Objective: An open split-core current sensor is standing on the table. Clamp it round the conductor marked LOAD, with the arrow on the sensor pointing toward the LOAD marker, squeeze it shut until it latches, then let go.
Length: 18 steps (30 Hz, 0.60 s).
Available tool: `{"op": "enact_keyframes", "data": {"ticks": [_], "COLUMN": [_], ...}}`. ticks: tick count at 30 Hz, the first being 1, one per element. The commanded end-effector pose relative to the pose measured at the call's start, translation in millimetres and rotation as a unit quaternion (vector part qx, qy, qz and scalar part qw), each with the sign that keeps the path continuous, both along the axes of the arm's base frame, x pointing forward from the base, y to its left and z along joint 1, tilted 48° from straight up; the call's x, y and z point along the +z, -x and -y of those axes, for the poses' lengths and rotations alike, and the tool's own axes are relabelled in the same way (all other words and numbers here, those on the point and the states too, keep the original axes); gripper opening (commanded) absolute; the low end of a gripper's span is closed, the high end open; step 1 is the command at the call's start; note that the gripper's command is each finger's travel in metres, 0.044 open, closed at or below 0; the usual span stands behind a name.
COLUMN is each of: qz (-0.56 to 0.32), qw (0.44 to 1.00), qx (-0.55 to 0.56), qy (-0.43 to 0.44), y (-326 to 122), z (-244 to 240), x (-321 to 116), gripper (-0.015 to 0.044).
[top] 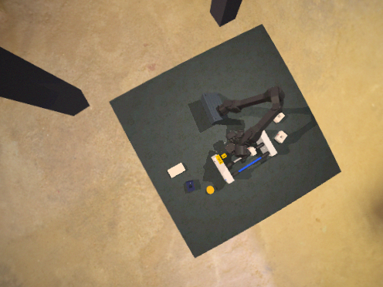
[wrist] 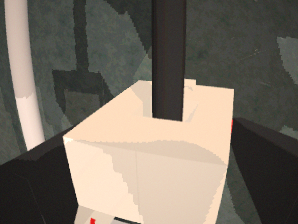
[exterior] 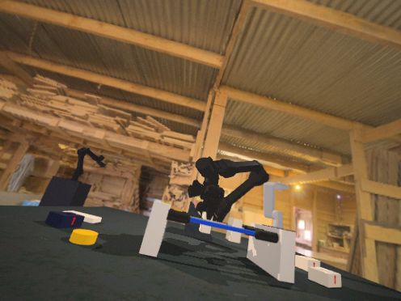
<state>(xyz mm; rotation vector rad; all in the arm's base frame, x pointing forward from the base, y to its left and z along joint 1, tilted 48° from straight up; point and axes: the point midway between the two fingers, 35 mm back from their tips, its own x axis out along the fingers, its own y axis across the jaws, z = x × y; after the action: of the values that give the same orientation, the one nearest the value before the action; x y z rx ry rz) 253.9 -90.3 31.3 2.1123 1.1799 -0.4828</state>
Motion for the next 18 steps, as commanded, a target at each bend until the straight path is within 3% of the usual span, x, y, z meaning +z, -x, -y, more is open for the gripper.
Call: {"op": "enact_keyframes", "data": {"ticks": [1,18], "qz": [0.0,0.0], "qw": [1.0,1.0], "qx": [0.001,0.0], "qy": [0.0,0.0], "y": [0.2,0.0], "z": [-0.2,0.0], "x": [-0.1,0.0], "gripper": [0.0254,0.0154]}}
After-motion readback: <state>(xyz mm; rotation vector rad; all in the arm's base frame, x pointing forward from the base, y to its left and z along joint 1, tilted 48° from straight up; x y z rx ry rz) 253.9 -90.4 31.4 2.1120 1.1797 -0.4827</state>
